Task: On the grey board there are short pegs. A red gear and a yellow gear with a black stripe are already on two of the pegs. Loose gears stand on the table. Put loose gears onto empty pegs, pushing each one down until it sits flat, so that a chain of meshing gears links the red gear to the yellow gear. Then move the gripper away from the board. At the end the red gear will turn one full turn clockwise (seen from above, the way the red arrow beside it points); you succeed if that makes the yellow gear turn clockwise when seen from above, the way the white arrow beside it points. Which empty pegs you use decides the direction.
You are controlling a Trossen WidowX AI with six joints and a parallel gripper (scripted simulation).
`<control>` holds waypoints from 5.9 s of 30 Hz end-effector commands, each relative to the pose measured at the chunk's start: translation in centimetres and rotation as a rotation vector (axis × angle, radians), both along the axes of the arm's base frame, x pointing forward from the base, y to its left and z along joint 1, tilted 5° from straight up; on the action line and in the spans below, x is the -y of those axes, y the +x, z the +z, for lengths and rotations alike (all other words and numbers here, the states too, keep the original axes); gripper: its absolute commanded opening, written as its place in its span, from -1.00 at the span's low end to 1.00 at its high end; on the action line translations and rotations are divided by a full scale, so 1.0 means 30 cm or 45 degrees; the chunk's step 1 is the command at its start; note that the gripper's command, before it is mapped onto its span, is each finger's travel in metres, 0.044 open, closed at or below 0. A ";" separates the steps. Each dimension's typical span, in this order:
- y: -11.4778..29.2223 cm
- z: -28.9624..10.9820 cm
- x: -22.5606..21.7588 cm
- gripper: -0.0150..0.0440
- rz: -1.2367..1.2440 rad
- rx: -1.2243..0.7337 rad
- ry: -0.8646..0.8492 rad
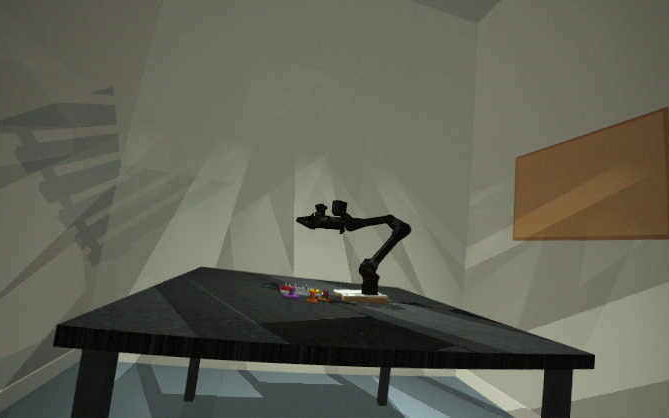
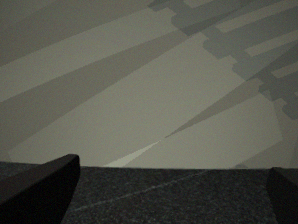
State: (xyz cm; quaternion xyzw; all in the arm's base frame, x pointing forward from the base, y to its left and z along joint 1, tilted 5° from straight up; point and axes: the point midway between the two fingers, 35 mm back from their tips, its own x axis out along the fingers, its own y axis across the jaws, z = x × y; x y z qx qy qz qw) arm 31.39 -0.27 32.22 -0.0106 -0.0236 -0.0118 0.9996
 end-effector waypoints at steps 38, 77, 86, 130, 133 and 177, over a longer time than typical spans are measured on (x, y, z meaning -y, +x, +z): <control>-0.318 -0.769 -0.410 1.00 0.005 -1.941 -0.015; -0.305 -0.906 -0.404 0.56 0.005 -1.941 -0.016; -0.305 -0.906 -0.404 -0.25 0.005 -1.941 -0.016; -0.319 -0.647 -0.440 -0.49 0.006 -1.941 -0.014; -0.323 -0.624 -0.441 -0.49 0.006 -1.941 -0.014; -0.320 -0.464 -0.387 -0.49 0.005 -1.943 -0.015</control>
